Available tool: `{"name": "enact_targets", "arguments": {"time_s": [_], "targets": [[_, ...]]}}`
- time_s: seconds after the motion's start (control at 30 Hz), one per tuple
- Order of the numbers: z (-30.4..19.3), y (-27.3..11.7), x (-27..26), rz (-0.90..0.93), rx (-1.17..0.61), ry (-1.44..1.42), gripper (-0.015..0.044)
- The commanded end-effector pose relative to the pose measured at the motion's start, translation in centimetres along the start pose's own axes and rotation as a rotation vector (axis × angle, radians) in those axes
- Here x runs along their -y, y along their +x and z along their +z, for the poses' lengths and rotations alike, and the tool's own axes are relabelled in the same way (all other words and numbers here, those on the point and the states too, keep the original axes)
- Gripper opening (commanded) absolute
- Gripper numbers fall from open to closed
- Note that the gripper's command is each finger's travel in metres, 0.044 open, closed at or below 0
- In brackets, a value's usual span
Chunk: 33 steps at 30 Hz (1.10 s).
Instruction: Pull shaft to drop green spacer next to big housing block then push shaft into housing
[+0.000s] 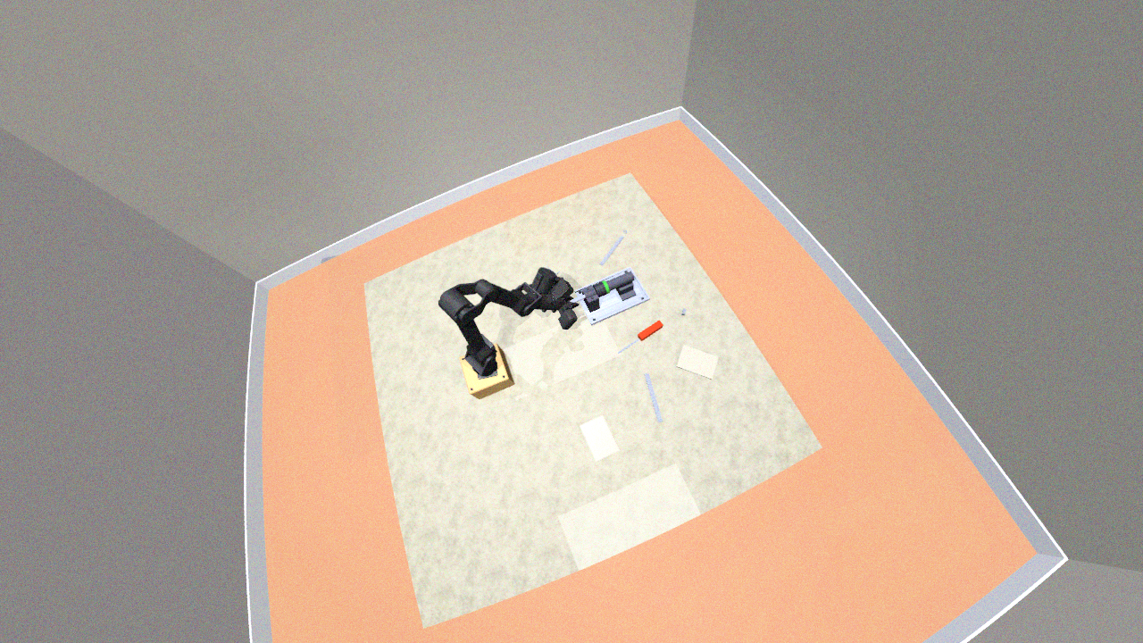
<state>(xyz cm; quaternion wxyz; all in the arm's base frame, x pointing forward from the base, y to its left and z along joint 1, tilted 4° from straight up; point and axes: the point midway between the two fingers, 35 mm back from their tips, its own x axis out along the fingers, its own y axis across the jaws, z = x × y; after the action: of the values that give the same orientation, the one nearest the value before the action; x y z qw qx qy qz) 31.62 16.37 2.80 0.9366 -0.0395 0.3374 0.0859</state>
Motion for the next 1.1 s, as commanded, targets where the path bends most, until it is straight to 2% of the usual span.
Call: {"name": "enact_targets", "arguments": {"time_s": [0.0, 1.07], "targets": [[-0.15, -0.08, 0.07, -0.003, -0.001, 0.003, 0.0000], [-0.39, -0.31, 0.06, -0.003, -0.002, 0.003, 0.0000]]}}
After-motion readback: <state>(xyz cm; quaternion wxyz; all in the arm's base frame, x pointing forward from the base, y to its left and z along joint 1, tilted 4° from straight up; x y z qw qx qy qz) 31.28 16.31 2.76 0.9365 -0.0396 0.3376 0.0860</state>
